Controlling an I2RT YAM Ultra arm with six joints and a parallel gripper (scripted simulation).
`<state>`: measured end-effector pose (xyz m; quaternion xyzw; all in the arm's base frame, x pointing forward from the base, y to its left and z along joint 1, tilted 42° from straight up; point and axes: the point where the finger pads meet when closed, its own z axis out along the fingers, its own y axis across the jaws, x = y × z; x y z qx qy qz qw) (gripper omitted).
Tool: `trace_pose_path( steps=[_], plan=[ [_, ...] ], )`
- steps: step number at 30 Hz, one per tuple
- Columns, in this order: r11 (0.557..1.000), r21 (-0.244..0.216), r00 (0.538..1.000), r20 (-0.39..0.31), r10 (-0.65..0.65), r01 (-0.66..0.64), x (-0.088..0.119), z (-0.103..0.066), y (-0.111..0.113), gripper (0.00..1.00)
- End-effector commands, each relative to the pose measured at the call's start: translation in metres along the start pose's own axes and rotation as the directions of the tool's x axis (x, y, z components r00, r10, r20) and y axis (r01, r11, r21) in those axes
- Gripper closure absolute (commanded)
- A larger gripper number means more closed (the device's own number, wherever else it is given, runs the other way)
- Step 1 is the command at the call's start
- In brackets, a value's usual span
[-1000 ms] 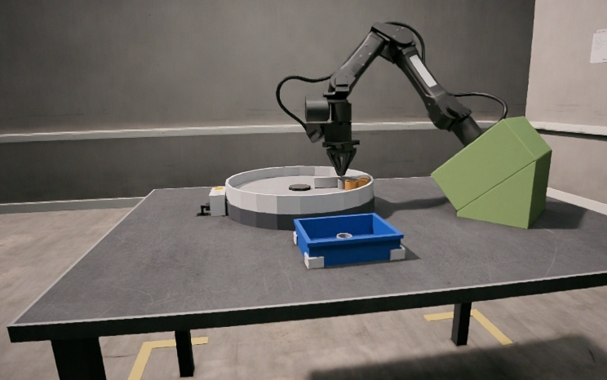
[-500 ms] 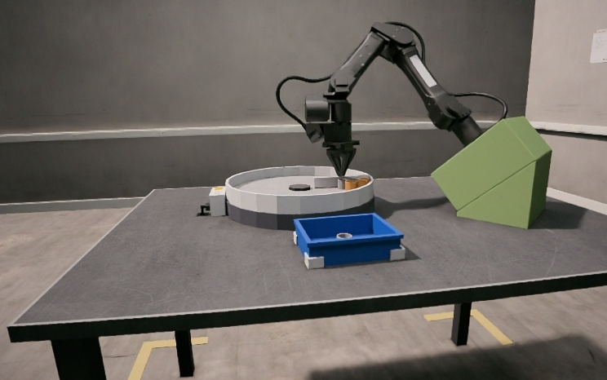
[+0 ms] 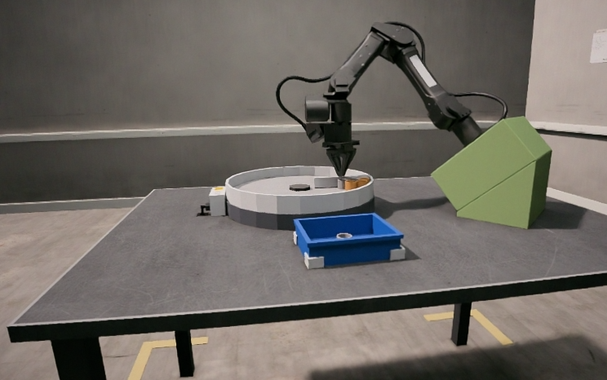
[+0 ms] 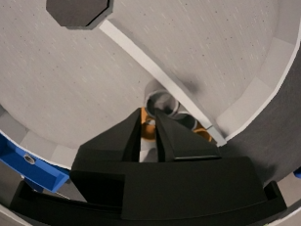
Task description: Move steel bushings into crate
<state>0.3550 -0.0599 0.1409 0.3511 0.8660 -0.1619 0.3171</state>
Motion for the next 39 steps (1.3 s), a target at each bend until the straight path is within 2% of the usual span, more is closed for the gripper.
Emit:
trace_pose_path(
  steps=[1,39],
  plan=[
    [1.000,-0.023,1.000,0.014,0.004,-0.003,-0.0076,-0.0018,0.0097,0.87],
    [1.000,-0.027,1.000,0.021,0.014,-0.013,-0.0117,-0.0055,0.0074,0.87]
  ],
)
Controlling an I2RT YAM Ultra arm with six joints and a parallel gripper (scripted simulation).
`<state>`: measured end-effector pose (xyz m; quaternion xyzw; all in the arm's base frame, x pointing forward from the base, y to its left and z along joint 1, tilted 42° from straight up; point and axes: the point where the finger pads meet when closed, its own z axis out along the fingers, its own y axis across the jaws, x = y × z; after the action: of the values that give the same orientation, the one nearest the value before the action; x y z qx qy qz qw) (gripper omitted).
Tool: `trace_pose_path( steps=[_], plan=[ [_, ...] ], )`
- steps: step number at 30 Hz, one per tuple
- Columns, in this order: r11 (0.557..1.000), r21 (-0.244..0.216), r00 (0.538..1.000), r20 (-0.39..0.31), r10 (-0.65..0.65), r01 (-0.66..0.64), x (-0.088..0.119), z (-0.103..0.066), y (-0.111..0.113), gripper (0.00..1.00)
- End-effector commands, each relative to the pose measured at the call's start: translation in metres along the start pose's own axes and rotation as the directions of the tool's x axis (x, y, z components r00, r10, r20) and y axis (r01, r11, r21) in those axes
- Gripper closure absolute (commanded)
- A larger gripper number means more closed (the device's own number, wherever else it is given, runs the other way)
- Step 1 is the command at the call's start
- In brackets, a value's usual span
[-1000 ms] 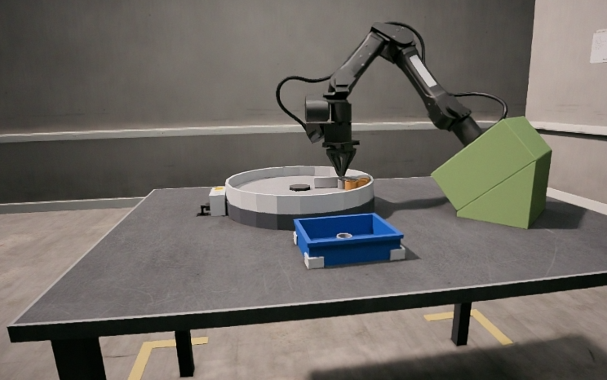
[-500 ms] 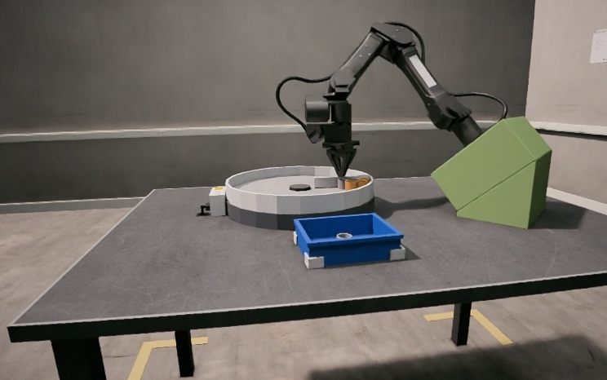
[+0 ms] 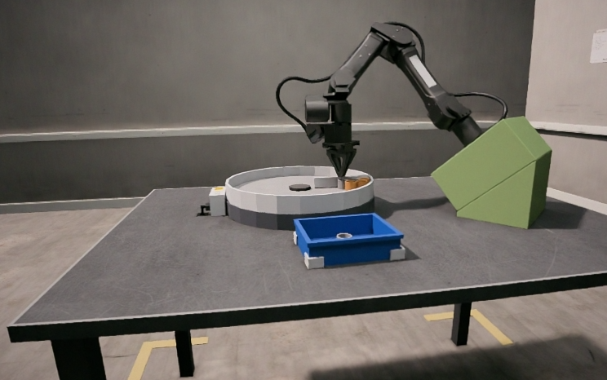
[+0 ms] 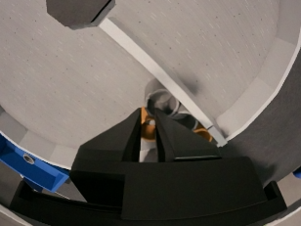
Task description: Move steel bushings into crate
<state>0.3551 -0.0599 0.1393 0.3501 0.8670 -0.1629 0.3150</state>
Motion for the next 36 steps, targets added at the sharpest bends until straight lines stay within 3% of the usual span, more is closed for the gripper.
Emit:
trace_pose_path(
  steps=[1,36],
  plan=[
    [0.999,-0.029,1.000,0.024,0.017,-0.017,-0.0127,-0.0067,0.0070,0.87],
    [1.000,-0.005,1.000,0.001,0.000,0.000,-0.0057,-0.0040,-0.0001,0.87]
  ],
)
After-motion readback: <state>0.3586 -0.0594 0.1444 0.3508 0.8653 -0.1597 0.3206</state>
